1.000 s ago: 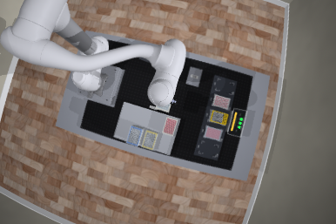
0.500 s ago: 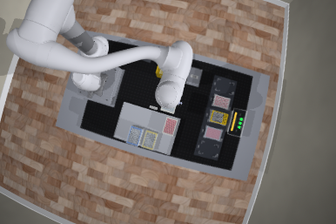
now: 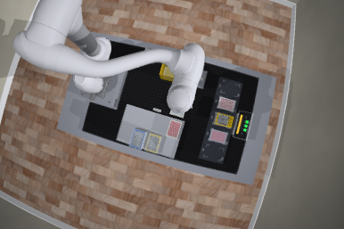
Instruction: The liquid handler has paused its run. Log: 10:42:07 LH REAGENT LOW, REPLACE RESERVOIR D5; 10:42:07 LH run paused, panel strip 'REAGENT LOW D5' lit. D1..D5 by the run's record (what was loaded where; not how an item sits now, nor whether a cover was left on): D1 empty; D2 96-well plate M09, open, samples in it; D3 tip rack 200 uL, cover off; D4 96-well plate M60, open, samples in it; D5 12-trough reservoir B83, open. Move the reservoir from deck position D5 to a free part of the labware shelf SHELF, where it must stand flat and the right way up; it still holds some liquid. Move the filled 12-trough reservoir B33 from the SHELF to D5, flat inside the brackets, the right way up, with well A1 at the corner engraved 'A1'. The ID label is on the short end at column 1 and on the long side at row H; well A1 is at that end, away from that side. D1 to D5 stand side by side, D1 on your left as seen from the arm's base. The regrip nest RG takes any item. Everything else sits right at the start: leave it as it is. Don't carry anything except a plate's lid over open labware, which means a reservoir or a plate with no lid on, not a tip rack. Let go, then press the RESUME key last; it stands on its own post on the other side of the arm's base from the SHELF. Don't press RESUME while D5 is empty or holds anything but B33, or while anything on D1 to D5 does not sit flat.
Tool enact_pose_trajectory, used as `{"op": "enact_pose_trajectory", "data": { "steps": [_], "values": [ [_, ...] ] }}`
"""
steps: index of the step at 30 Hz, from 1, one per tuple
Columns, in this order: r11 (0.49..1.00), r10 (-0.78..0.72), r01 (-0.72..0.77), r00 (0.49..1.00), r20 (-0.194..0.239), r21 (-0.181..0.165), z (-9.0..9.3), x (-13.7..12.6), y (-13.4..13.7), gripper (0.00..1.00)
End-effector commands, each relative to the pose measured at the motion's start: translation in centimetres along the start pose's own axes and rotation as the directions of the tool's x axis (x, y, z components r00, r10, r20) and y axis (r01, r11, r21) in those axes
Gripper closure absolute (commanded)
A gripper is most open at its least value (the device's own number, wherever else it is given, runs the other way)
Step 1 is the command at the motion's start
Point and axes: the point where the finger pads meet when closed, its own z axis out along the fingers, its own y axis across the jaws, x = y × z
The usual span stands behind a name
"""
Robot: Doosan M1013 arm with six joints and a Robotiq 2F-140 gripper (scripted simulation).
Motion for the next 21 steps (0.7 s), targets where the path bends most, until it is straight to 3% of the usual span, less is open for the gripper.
{"op": "enact_pose_trajectory", "data": {
  "steps": [1,21],
  "values": [
    [1.000,-0.003,0.003,1.000,0.006,0.006,0.0,-0.1,0.8,1.00],
    [1.000,-0.003,0.003,1.000,0.006,0.006,0.0,0.1,5.0,1.00]
  ]
}}
